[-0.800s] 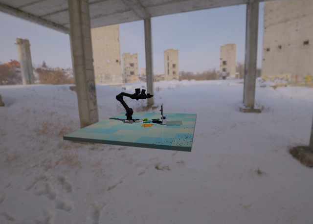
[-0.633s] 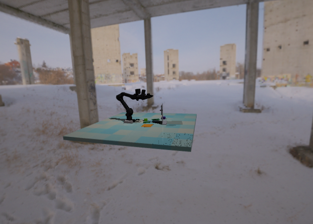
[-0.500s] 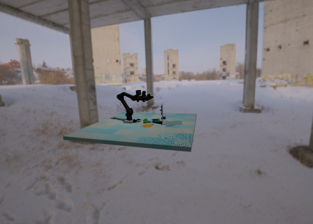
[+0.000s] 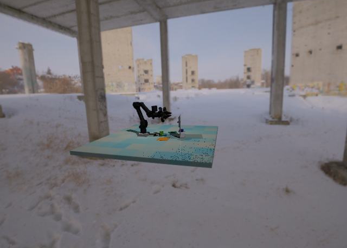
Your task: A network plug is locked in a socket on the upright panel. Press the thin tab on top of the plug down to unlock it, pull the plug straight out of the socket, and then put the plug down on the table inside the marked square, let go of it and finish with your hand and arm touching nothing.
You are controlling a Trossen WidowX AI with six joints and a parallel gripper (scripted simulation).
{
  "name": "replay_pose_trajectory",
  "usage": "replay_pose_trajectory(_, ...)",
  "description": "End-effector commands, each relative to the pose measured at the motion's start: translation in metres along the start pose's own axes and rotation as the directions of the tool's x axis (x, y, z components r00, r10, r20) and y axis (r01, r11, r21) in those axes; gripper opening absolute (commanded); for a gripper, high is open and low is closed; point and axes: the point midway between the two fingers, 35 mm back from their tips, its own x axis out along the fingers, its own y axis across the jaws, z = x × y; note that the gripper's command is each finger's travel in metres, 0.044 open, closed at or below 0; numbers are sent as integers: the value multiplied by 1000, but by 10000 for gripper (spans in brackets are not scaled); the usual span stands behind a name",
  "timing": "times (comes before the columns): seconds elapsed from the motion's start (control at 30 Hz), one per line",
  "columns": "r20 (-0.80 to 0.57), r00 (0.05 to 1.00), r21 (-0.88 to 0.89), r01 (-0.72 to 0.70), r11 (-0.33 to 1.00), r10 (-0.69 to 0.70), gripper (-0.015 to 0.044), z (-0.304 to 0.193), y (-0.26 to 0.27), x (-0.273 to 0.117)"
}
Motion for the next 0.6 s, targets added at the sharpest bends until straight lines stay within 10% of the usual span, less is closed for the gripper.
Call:
replay_pose_trajectory(0.0,-33,999,130,-35,991,40,156,-15,-7,-2)
replay_pose_trajectory(0.57,-181,962,662,-35,748,206,156,-81,-26,-36)
